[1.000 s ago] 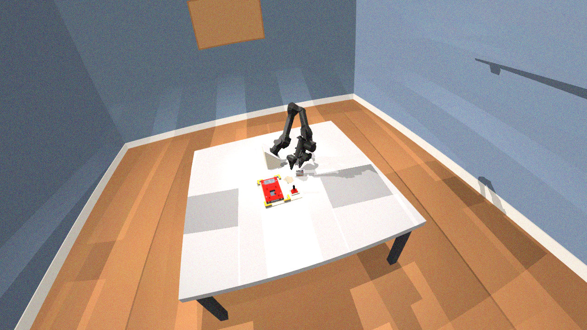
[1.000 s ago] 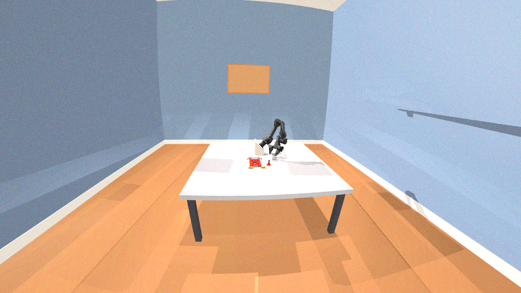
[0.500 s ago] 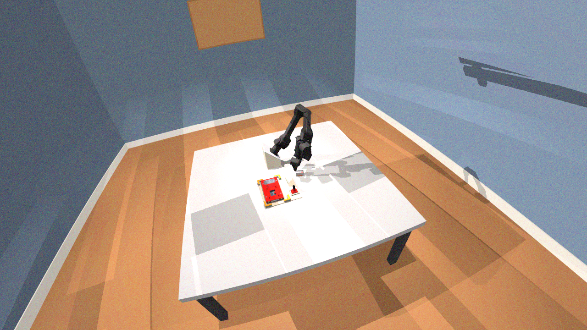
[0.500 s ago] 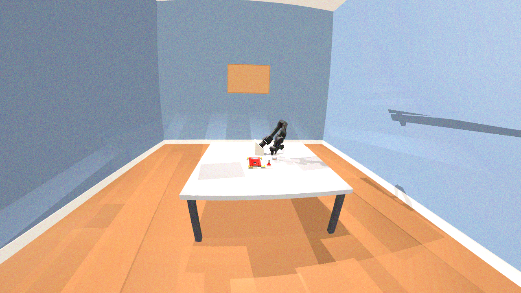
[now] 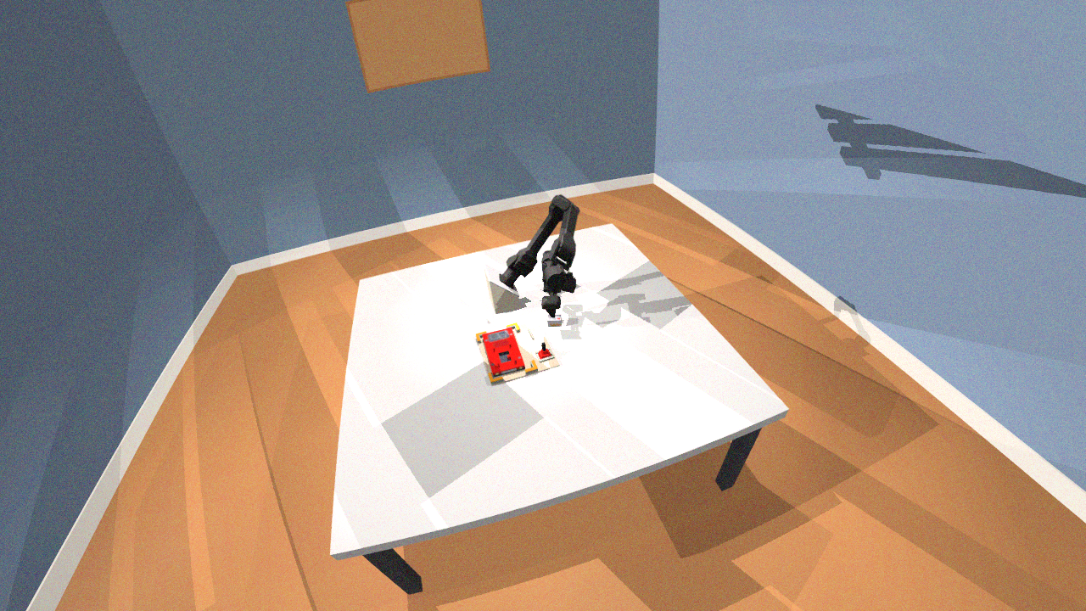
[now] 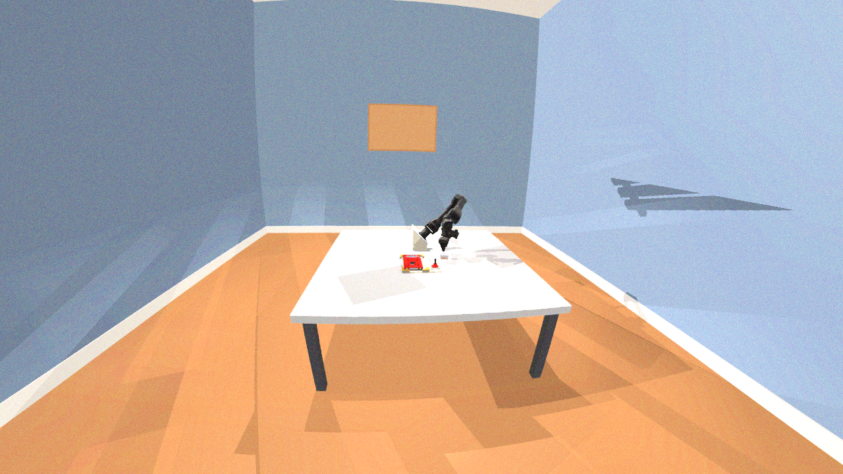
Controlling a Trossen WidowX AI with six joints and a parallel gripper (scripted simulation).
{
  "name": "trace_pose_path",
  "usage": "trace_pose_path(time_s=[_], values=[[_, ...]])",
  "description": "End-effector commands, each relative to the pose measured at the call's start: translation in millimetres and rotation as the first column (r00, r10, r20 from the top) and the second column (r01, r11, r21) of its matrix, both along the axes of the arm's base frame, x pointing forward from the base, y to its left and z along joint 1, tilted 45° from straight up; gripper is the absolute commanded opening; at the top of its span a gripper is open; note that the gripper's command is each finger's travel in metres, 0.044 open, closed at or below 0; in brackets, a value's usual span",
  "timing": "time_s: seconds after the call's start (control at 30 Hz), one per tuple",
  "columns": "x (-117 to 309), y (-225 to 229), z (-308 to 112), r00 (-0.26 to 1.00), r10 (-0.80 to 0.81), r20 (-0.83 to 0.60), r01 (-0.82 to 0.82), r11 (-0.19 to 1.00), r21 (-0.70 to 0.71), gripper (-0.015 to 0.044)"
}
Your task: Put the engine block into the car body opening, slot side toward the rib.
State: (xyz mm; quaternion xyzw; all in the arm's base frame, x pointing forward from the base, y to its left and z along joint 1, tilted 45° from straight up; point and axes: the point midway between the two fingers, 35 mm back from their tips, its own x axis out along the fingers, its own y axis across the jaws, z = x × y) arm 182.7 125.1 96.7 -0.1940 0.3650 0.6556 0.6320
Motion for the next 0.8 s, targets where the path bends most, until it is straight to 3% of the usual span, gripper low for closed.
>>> trace_pose_path(time_s=[0.0,0.77], values=[[7,-2,-2,1.000,0.003,0.005,-0.003,1.000,0.008,0.0440],[3,25,-28,1.000,0.003,0.006,-0.003,1.000,0.009,0.0440]])
